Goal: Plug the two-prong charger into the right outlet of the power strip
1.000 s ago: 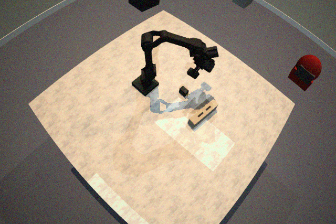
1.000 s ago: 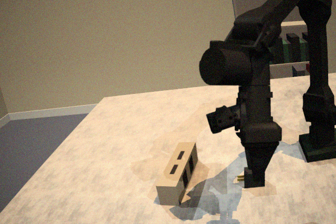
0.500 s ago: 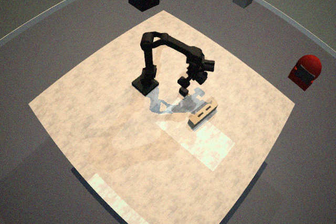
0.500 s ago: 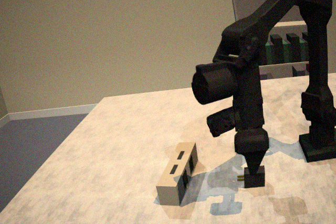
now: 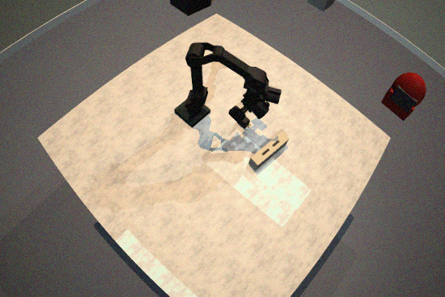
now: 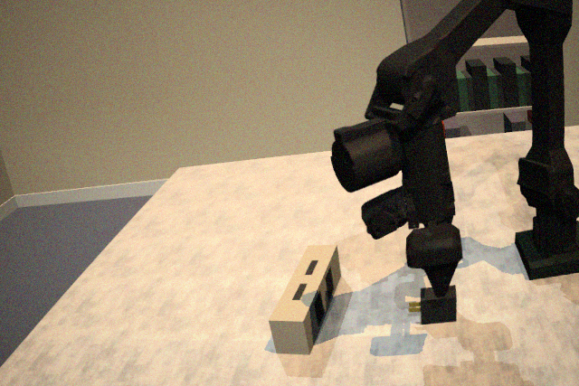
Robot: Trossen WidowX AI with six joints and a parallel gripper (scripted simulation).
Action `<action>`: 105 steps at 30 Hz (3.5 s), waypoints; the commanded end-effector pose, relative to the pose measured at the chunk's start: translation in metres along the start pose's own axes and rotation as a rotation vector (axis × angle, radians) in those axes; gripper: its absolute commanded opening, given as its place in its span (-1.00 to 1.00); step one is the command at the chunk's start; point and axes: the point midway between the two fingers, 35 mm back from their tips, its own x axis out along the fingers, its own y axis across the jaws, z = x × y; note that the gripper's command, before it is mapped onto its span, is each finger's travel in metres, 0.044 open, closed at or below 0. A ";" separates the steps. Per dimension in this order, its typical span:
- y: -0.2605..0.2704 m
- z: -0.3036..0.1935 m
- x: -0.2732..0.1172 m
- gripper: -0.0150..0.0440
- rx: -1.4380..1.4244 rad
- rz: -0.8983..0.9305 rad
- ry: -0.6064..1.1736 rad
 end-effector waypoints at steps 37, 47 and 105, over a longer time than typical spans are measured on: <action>-0.002 0.004 0.059 1.00 -0.005 -0.004 0.001; -0.001 0.004 0.057 0.20 0.000 -0.002 0.002; -0.037 0.044 0.030 -0.49 0.046 -0.004 -0.002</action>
